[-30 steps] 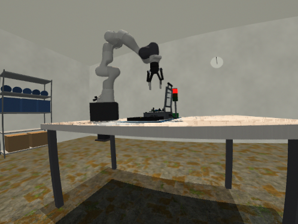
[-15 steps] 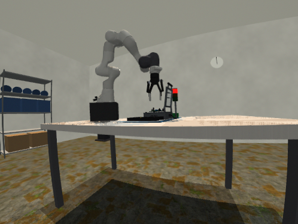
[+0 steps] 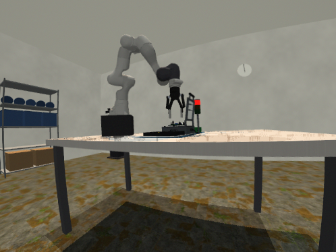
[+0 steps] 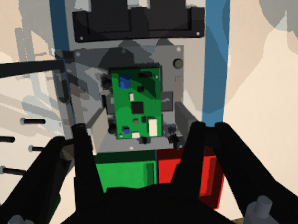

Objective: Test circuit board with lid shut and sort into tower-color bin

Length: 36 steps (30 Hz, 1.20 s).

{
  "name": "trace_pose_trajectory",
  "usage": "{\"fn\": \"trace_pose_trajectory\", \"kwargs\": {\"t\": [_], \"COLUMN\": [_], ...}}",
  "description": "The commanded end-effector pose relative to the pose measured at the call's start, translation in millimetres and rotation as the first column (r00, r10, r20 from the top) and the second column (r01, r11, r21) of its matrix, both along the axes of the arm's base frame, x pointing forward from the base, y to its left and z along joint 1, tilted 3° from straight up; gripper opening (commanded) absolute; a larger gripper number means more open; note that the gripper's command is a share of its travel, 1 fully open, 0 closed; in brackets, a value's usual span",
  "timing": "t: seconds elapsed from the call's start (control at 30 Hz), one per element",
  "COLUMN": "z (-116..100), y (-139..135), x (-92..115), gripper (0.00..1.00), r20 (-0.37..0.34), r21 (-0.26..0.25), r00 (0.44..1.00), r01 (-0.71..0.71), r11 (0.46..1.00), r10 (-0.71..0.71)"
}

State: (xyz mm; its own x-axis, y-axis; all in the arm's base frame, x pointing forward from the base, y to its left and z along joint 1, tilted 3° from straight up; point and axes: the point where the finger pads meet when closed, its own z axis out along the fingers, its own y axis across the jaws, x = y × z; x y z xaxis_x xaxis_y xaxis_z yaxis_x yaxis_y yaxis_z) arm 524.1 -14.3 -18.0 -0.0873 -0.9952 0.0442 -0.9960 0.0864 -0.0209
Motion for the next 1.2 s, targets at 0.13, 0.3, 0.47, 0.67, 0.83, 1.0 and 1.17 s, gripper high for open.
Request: {"fn": "trace_pose_trajectory", "kwargs": {"t": [0.13, 0.3, 0.47, 0.67, 0.83, 1.0, 1.17], "z": [1.2, 1.2, 1.2, 1.0, -4.3, -11.9, -29.2], "y": [0.3, 0.3, 0.3, 0.3, 0.0, -0.4, -1.3], "x": [4.4, 4.4, 4.4, 4.5, 4.9, 5.5, 6.8], "gripper": [0.58, 0.58, 0.58, 0.58, 0.58, 0.58, 0.58], "r20": [0.014, 0.014, 0.014, 0.014, 0.014, 0.014, 0.014], "r21": [0.002, 0.002, 0.002, 0.002, 0.002, 0.002, 0.002], "r00": [1.0, 1.0, 1.0, 1.0, 1.0, 1.0, 1.0], "r01": [0.026, 0.026, 0.026, 0.026, 0.026, 0.026, 0.026], "r11": [1.0, 1.0, 1.0, 1.0, 1.0, 1.0, 1.0], "r10": [-0.026, -0.026, -0.026, -0.026, -0.026, -0.026, -0.026]}}
